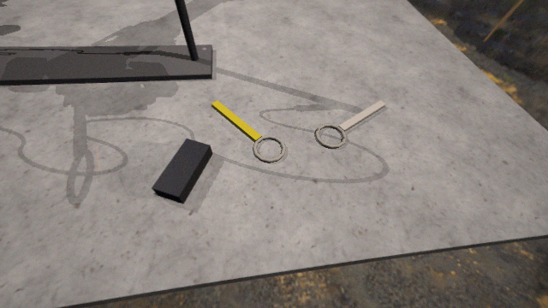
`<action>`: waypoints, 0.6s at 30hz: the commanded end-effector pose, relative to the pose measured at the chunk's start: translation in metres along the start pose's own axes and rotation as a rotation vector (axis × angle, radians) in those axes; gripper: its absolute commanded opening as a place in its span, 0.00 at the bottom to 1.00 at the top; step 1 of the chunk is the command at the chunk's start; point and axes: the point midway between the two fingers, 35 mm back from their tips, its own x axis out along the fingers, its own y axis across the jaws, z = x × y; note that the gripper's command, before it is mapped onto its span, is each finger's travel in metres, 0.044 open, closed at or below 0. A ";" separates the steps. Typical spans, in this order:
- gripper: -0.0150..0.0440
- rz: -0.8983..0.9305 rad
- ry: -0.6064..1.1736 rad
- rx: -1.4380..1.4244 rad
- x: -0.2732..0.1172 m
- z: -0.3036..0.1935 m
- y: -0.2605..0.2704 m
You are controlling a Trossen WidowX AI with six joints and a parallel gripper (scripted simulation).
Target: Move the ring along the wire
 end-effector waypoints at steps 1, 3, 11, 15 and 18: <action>0.00 -0.053 0.000 -0.093 0.000 0.000 -0.006; 0.00 -0.076 -0.001 -0.130 0.000 0.000 -0.009; 0.00 -0.164 -0.006 -0.281 -0.001 0.002 -0.021; 0.00 -0.208 -0.009 -0.357 -0.002 0.004 -0.026; 0.00 -0.241 -0.011 -0.414 -0.003 0.006 -0.030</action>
